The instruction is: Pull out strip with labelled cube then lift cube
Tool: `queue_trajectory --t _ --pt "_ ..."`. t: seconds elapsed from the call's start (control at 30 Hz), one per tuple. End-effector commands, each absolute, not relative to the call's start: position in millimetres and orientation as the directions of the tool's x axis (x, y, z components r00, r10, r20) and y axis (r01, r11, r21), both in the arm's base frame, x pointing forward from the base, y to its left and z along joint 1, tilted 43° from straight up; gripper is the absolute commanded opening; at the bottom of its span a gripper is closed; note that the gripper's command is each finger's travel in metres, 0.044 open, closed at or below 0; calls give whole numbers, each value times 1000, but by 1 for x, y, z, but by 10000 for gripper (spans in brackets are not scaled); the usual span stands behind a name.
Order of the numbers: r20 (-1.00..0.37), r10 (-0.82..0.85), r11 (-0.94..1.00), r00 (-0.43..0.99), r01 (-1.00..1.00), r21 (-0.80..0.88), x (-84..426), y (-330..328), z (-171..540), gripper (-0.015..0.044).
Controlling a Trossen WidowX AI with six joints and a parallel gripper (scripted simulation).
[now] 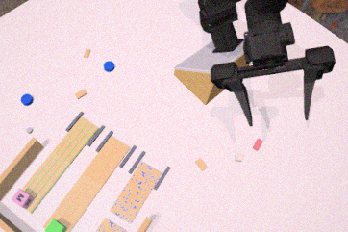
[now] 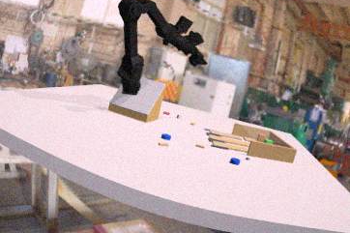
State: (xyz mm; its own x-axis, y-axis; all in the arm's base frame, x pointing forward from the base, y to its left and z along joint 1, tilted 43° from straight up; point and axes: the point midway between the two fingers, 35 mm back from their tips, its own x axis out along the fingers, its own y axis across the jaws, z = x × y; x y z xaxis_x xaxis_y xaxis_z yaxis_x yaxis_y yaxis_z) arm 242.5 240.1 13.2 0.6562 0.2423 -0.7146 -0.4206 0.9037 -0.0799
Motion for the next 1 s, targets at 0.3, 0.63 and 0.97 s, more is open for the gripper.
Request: queue_trajectory --t 0.3,0.63,0.97 --pt "-461 -473 751 751 71 -656 330 43 75 400" --pt "-446 -509 728 736 91 -680 331 32 79 400" --pt "-446 -509 728 736 91 -680 331 32 79 400"
